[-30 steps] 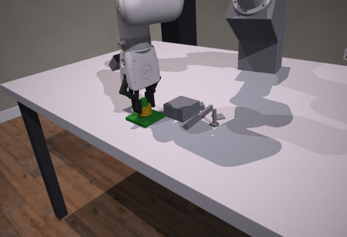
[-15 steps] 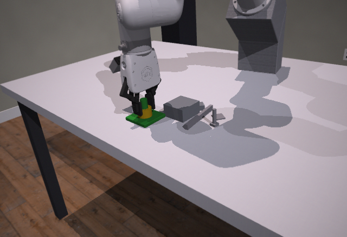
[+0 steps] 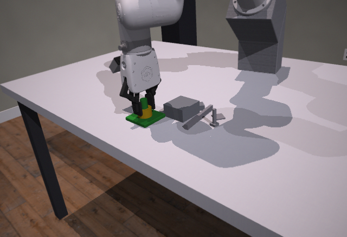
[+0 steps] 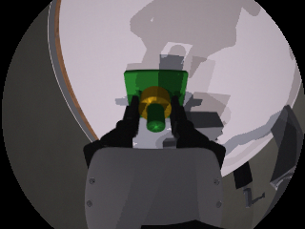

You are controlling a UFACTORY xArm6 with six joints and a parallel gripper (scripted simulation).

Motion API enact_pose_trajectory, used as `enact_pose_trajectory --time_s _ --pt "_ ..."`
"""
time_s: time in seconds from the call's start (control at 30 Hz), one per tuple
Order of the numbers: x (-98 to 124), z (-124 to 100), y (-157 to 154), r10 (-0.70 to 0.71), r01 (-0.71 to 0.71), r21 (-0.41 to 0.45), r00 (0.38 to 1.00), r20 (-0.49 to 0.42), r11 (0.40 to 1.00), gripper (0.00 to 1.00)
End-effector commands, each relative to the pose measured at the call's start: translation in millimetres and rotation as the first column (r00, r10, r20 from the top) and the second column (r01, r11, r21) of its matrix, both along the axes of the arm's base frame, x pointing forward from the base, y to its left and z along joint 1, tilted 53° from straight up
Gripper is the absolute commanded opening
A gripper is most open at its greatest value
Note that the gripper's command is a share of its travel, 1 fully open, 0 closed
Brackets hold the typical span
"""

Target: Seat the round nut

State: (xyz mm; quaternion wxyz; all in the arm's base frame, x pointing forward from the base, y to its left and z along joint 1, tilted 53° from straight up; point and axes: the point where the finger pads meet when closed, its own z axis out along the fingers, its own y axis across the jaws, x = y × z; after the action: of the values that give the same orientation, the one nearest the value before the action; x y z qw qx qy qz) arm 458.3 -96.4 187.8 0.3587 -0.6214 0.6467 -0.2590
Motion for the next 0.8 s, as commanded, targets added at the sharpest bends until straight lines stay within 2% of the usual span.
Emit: enact_pose_trajectory --time_s 0.0,0.17,0.2,0.77 --pt "0.3 0.9 -0.3 0.000 0.000 -0.001 1.000 0.002 1.000 0.00" --pt "0.3 0.9 -0.3 0.000 0.000 -0.001 1.000 0.002 1.000 0.00" --pt "0.3 0.9 -0.3 0.000 0.000 -0.001 1.000 0.002 1.000 1.00" --pt "0.3 0.9 -0.3 0.000 0.000 -0.001 1.000 0.002 1.000 1.00"
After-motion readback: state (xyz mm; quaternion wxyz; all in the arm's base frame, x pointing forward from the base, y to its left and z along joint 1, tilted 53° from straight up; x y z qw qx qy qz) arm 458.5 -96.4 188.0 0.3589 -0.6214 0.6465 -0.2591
